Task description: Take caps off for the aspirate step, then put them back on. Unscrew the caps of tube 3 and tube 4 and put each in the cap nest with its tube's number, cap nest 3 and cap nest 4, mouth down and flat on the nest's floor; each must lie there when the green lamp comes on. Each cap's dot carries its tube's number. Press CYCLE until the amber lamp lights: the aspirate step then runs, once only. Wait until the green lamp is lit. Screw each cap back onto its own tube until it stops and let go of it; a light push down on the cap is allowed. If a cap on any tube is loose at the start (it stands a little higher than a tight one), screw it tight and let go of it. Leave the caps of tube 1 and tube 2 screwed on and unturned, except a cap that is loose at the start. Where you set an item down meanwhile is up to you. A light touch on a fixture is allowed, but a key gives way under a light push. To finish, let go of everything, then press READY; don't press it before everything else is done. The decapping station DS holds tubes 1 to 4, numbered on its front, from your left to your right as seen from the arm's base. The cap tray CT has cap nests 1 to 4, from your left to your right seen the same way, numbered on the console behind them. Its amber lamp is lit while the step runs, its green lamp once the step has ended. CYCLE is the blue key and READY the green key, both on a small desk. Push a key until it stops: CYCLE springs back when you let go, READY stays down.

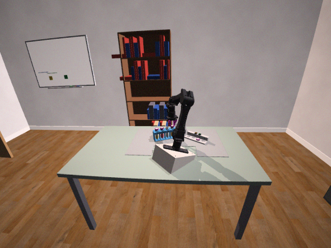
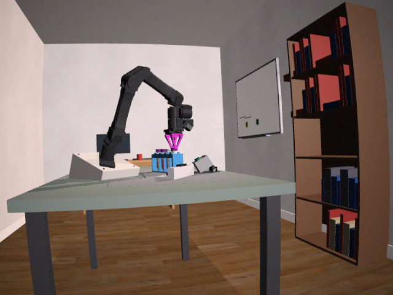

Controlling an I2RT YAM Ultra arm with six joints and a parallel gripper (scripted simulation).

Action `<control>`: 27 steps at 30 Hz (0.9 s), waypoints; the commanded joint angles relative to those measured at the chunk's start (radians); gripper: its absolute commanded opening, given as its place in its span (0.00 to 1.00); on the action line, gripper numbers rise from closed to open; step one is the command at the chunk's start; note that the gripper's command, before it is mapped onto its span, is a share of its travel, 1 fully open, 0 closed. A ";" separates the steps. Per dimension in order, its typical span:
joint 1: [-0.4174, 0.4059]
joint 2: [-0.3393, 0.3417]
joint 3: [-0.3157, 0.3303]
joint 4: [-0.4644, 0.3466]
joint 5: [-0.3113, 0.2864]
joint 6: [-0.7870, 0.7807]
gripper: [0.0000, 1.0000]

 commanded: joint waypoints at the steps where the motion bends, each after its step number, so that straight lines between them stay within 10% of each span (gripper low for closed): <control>1: 0.013 -0.013 0.025 -0.023 0.001 0.009 0.00; 20: 0.047 -0.027 0.122 -0.144 0.006 0.044 0.00; 27: -0.096 -0.155 0.030 -0.135 -0.016 0.396 0.00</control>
